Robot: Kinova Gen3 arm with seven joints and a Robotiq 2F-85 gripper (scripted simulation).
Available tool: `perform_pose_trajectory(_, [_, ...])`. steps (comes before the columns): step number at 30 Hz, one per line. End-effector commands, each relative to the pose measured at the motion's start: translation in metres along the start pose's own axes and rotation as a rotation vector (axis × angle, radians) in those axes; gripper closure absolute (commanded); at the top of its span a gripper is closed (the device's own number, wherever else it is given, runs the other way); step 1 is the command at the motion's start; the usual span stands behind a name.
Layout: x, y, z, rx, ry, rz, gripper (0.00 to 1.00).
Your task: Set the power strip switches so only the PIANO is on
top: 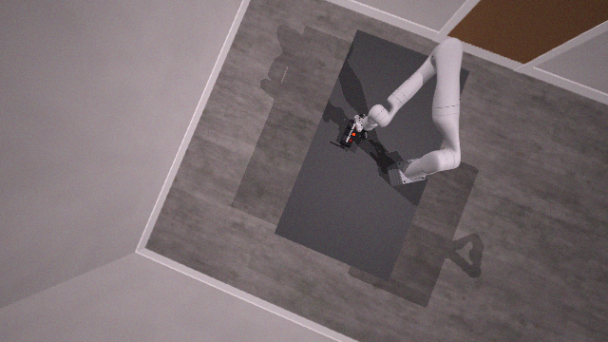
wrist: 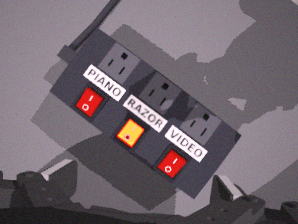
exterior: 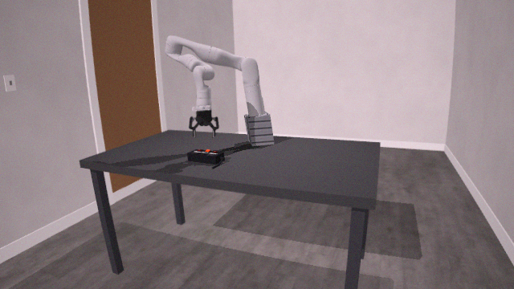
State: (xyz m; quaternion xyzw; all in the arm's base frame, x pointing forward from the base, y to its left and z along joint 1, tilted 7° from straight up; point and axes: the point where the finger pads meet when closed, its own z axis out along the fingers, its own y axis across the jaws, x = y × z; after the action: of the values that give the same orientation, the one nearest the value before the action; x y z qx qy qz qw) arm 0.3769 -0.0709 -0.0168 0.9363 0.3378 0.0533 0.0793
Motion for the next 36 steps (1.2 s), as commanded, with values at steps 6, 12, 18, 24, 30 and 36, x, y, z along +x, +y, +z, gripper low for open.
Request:
perform_pose_trajectory(6, [0.000,0.000,-0.001,-0.001,0.001,0.001,0.00])
perform_pose_trajectory(12, [0.021,0.008,-0.016,0.002,-0.019,0.152,0.00])
perform_pose_trajectory(18, [0.052,0.011,-0.043,0.022,-0.038,0.354,0.00])
perform_pose_trajectory(24, [0.076,0.007,-0.065,0.049,-0.049,0.497,0.00])
perform_pose_trajectory(30, [0.076,0.007,-0.066,0.049,-0.049,0.498,0.00])
perform_pose_trajectory(36, [0.076,0.007,-0.066,0.049,-0.049,0.498,0.00])
